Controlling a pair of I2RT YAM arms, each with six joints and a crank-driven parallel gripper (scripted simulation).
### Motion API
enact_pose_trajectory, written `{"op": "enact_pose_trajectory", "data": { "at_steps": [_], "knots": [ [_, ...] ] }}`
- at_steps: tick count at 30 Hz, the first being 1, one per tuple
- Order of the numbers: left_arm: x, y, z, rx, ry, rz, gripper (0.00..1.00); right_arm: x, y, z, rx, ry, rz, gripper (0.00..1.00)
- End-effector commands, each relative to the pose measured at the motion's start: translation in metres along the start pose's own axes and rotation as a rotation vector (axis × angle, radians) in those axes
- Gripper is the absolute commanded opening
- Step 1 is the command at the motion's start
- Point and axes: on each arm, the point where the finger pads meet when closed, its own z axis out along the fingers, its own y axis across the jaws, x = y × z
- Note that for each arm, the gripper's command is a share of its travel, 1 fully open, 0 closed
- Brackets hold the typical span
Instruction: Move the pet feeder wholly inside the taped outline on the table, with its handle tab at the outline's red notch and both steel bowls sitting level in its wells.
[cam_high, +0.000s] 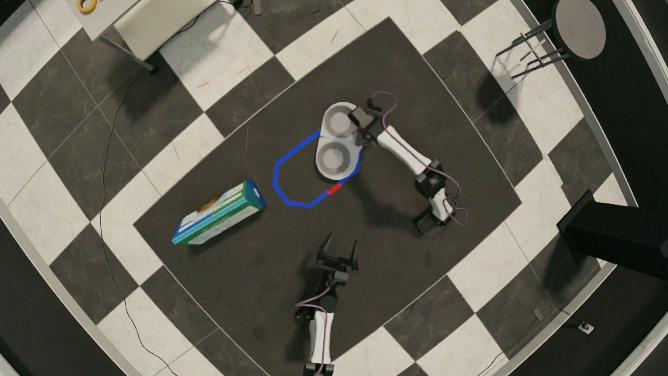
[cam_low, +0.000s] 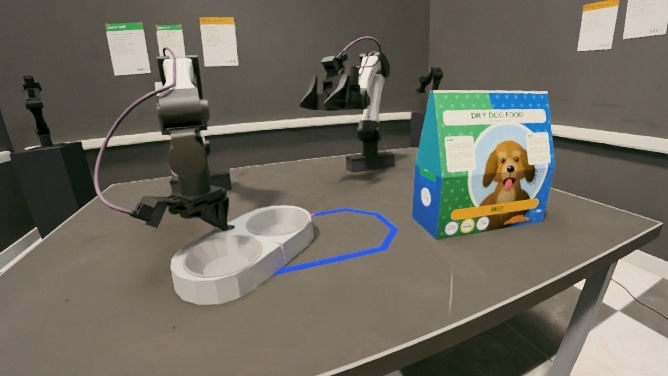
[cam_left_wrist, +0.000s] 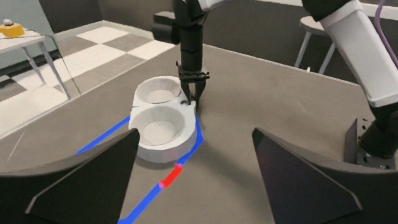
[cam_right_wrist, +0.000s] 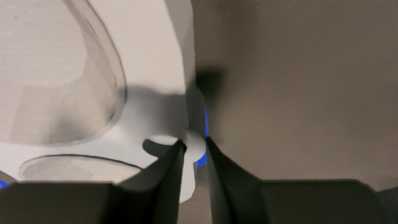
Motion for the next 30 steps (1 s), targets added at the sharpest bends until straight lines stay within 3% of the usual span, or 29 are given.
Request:
{"op": "enact_pose_trajectory", "data": {
  "at_steps": [1, 5, 7, 16, 22, 30],
  "knots": [
    [-0.002, 0.000, 0.001, -0.004, -0.010, 0.009, 1.00, 0.001, 0.002, -0.005, -0.019, -0.012, 0.012, 0.11],
    [-0.005, 0.002, 0.001, -0.013, -0.022, 0.018, 1.00, 0.001, 0.004, -0.007, -0.026, -0.016, 0.032, 0.11],
    [0.014, 0.002, -0.003, -0.017, 0.038, 0.011, 1.00, 0.002, 0.008, -0.012, -0.040, -0.024, 0.058, 0.11],
    [0.043, 0.008, -0.011, -0.046, 0.155, 0.020, 1.00, 0.027, 0.020, -0.013, -0.045, -0.021, 0.202, 0.11],
    [0.049, 0.009, -0.013, -0.052, 0.182, 0.022, 1.00, 0.047, 0.023, -0.012, -0.037, -0.015, 0.216, 0.11],
    [0.049, 0.009, -0.013, -0.052, 0.182, 0.019, 1.00, 0.048, 0.020, -0.002, -0.013, -0.006, 0.204, 0.11]
  ]
}}
